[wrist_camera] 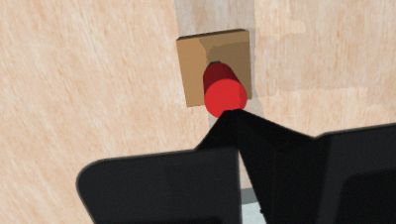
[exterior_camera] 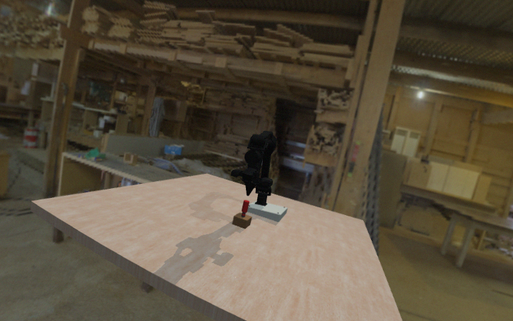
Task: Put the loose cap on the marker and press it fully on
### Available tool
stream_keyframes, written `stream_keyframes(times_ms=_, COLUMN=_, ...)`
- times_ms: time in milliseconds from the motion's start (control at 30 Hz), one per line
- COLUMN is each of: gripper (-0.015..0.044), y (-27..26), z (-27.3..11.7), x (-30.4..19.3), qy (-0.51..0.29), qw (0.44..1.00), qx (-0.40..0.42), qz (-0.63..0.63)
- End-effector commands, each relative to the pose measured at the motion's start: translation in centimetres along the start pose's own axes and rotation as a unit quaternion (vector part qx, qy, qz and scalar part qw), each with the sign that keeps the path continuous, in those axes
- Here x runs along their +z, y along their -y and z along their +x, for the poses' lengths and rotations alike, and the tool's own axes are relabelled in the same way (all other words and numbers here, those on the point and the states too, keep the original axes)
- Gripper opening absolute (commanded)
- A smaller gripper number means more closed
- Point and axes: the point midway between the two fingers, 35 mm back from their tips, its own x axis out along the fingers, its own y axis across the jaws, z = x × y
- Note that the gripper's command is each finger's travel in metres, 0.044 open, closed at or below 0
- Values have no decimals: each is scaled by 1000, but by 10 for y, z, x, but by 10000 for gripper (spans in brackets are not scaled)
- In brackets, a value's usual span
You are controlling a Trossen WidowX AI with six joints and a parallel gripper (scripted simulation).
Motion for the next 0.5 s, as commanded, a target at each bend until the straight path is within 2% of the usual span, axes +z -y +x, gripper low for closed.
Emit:
stream_keyframes(times_ms=0, gripper=0, y=0, z=5, x=0, qy=0, qw=1000, qx=1, qz=2)
stream_keyframes(times_ms=467, gripper=0, y=0, z=26, x=0, qy=0, qw=1000, qx=1, qz=2)
